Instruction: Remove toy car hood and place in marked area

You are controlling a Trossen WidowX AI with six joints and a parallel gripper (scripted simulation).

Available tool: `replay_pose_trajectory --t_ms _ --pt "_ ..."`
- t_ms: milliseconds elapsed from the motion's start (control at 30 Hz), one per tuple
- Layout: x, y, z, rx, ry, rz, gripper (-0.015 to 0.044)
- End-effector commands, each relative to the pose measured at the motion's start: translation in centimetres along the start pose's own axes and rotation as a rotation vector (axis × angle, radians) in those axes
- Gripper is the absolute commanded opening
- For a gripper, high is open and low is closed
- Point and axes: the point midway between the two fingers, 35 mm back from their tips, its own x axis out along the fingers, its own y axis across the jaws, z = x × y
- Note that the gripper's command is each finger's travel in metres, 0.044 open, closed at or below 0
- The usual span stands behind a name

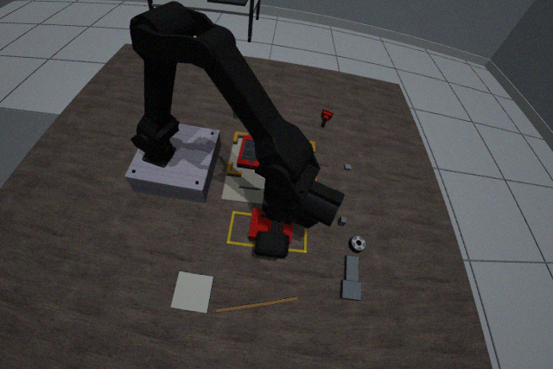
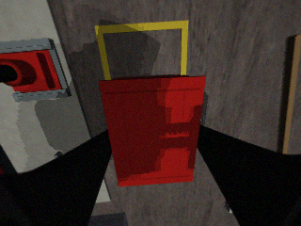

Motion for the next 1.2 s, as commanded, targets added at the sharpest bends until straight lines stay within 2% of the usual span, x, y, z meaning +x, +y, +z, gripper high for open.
replay_pose_trajectory --t_ms 0,1167 --pt "0.6 0.2 -0.3 -0.005 0.011 0.009 0.0" --pt "1.8 0.2 -0.3 -0.005 0.011 0.009 0.0"
